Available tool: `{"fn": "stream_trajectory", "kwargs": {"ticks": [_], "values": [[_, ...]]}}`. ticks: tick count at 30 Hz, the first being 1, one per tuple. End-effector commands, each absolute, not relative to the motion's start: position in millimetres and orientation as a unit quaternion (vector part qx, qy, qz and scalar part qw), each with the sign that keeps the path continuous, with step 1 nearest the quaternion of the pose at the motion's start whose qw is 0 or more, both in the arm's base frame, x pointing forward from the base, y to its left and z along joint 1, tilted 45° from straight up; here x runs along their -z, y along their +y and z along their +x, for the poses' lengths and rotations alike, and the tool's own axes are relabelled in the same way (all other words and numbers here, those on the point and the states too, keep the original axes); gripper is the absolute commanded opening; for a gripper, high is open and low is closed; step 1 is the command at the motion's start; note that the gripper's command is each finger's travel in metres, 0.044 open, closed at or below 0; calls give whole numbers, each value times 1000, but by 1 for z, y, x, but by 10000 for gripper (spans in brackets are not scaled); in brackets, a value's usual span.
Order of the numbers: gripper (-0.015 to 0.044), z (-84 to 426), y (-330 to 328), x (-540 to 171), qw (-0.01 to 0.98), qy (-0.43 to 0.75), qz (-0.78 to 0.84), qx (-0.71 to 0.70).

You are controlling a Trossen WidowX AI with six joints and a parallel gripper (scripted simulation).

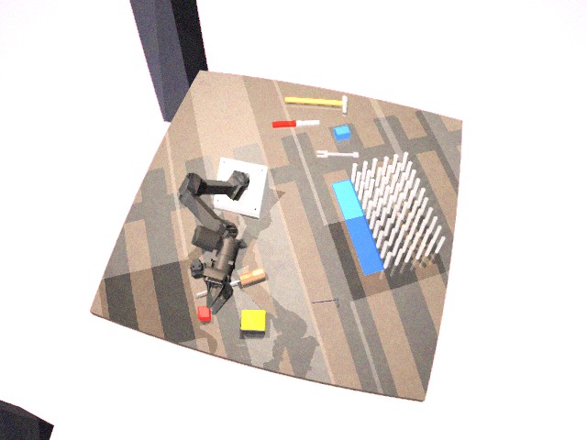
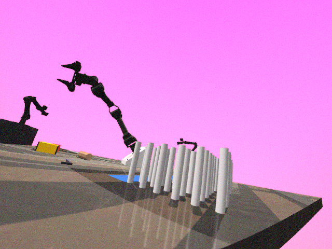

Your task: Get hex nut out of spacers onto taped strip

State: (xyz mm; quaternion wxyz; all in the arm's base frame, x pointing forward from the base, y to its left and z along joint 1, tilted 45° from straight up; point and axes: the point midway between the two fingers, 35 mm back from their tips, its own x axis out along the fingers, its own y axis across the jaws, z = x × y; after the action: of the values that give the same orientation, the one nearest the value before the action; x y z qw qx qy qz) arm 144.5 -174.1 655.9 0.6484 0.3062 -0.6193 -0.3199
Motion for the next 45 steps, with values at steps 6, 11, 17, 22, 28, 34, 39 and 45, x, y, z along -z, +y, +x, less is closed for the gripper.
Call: {"fn": "stream_trajectory", "kwargs": {"ticks": [6, 11, 17, 22, 28, 34, 39, 45], "values": [[440, 276, -174, -575, 800, -437, 225, 345], [440, 333, -163, -520, 861, -339, 177, 335], [440, 388, -139, -444, 920, -220, 114, 304], [440, 421, -113, -376, 955, -122, 58, 262], [440, 442, -75, -289, 981, -7, -10, 196], [440, 442, -35, -201, 985, 102, -78, 113], [440, 423, -2, -128, 973, 188, -133, 33], [440, 399, 22, -77, 953, 247, -171, -32]]}}
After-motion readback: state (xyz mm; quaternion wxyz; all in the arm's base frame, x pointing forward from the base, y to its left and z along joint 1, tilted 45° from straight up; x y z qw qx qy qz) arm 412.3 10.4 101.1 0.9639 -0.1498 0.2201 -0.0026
